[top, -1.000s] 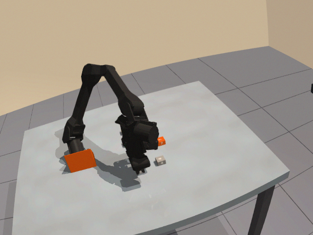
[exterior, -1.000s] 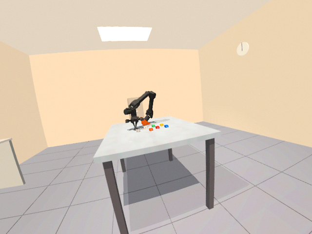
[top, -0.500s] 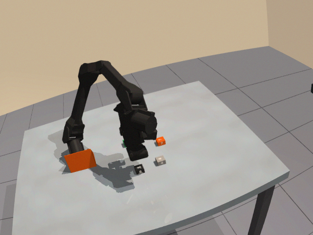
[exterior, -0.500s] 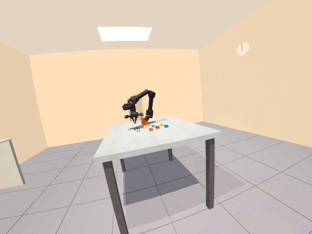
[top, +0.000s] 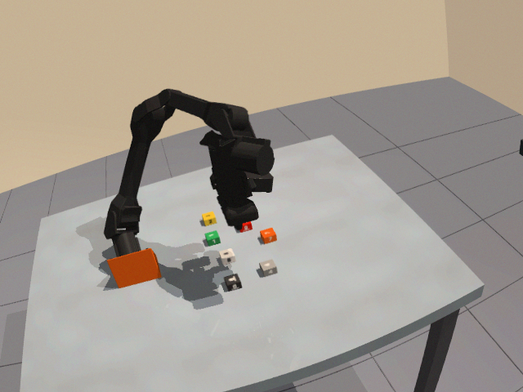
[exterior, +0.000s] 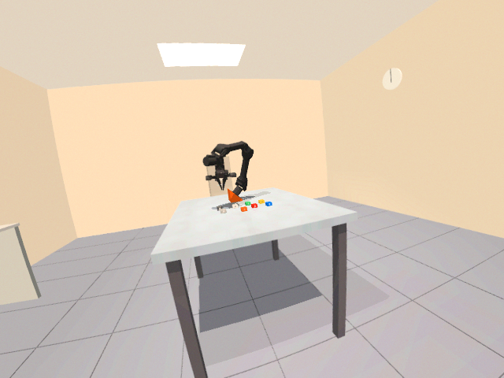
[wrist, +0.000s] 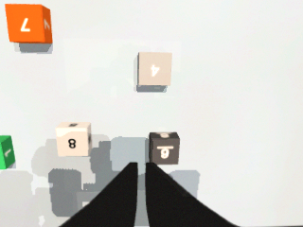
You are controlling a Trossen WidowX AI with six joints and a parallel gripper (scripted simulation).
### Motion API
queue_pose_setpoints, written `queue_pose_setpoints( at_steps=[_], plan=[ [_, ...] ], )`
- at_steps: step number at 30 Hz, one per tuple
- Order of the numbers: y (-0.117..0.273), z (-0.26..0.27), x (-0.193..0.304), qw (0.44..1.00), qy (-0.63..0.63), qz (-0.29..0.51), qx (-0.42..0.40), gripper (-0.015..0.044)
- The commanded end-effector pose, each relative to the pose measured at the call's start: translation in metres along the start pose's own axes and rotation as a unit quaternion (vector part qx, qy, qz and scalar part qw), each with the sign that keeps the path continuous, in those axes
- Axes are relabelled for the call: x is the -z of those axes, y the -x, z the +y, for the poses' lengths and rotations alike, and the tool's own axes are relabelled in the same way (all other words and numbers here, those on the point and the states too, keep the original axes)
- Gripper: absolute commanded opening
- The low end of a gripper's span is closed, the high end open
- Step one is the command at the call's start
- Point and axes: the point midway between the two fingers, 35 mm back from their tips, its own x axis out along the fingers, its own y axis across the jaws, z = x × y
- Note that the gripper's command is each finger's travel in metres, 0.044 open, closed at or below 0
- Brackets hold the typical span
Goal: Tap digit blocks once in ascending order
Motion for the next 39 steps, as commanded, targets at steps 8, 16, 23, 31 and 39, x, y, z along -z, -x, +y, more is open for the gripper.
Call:
queue_pose_setpoints(
  at_steps=[8, 16, 23, 31, 39],
  plan=[
    [-0.002, 0.11, -0.073, 1.0, 0.012, 0.0, -0.007, 0.002],
    [-0.036, 0.109, -0.076, 1.0, 0.012, -0.001, -0.007, 0.002],
    [-0.083, 0.112, -0.073, 1.0, 0.012, -0.001, -0.008, 0.002],
    [-0.092, 0.112, -0.073, 1.0, 0.012, -0.001, -0.008, 0.002],
    [-0.104, 0.112, -0.074, 1.0, 0.012, -0.001, -0.009, 0.002]
  ],
)
